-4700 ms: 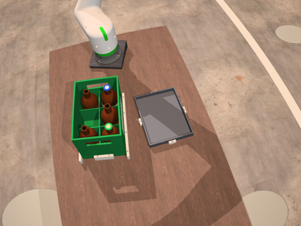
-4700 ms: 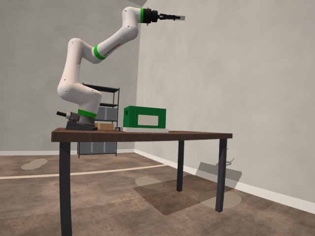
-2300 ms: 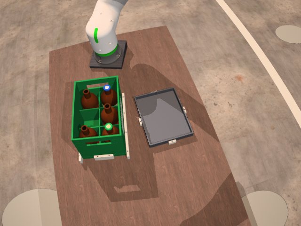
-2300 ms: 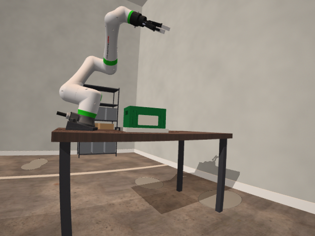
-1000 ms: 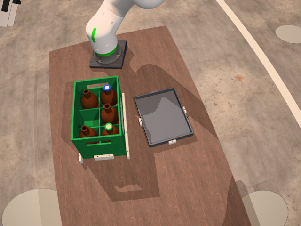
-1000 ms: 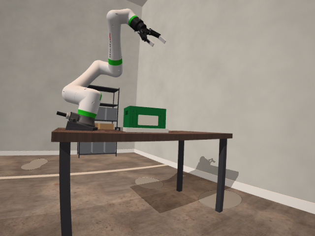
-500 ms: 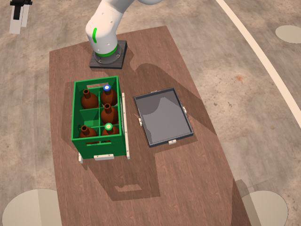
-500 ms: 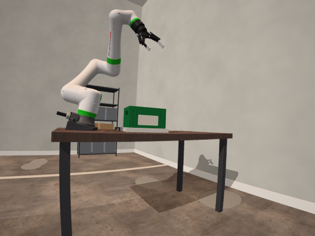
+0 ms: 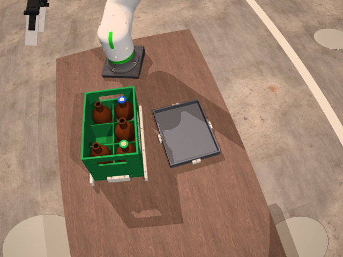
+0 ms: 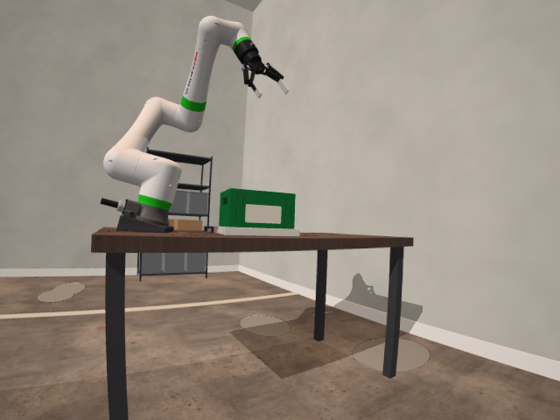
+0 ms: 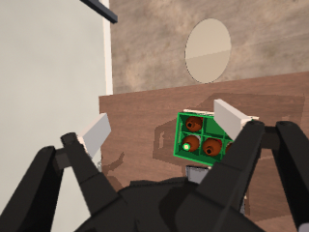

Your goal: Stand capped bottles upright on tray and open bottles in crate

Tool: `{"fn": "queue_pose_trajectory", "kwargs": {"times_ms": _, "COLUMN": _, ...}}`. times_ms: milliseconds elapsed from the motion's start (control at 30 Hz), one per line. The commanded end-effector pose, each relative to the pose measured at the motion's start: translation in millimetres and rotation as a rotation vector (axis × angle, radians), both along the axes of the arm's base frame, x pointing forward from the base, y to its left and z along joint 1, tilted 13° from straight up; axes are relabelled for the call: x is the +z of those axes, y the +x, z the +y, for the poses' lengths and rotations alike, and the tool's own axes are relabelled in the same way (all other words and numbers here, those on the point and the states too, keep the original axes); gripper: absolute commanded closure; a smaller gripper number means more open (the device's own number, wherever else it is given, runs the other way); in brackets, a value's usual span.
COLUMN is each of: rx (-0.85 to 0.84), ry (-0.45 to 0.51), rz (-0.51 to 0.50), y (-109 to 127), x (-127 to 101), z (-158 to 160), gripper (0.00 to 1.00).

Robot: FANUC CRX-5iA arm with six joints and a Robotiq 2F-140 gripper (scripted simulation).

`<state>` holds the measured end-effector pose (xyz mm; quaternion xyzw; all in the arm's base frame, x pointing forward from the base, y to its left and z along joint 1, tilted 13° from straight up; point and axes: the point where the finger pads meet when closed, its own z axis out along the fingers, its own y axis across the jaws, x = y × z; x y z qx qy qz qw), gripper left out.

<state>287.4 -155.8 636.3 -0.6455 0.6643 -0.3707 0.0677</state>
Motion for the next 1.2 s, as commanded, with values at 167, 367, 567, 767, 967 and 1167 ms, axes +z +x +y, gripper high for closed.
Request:
{"fn": "queue_pose_trajectory", "kwargs": {"times_ms": 167, "rx": -0.020, "ry": 0.084, "rz": 0.081, "y": 6, "x": -22, "z": 19, "gripper": 0.00}}
{"fn": "queue_pose_trajectory", "kwargs": {"times_ms": 367, "rx": -0.029, "ry": 0.121, "rz": 0.116, "y": 8, "x": -31, "z": 27, "gripper": 0.00}}
{"fn": "queue_pose_trajectory", "kwargs": {"times_ms": 567, "rx": -0.016, "ry": 0.130, "rz": 0.096, "y": 9, "x": -38, "z": 34, "gripper": 0.00}}
{"fn": "queue_pose_trajectory", "kwargs": {"times_ms": 767, "rx": -0.030, "ry": 0.183, "rz": 0.151, "y": 13, "x": -53, "z": 47, "gripper": 0.00}}
{"fn": "queue_pose_trajectory", "kwargs": {"times_ms": 967, "rx": -0.012, "ry": 0.189, "rz": 0.126, "y": 13, "x": -55, "z": 48, "gripper": 0.00}}
{"fn": "queue_pose_trajectory", "kwargs": {"times_ms": 1167, "rx": -0.029, "ry": 0.237, "rz": 0.183, "y": 17, "x": -72, "z": 58, "gripper": 0.00}}
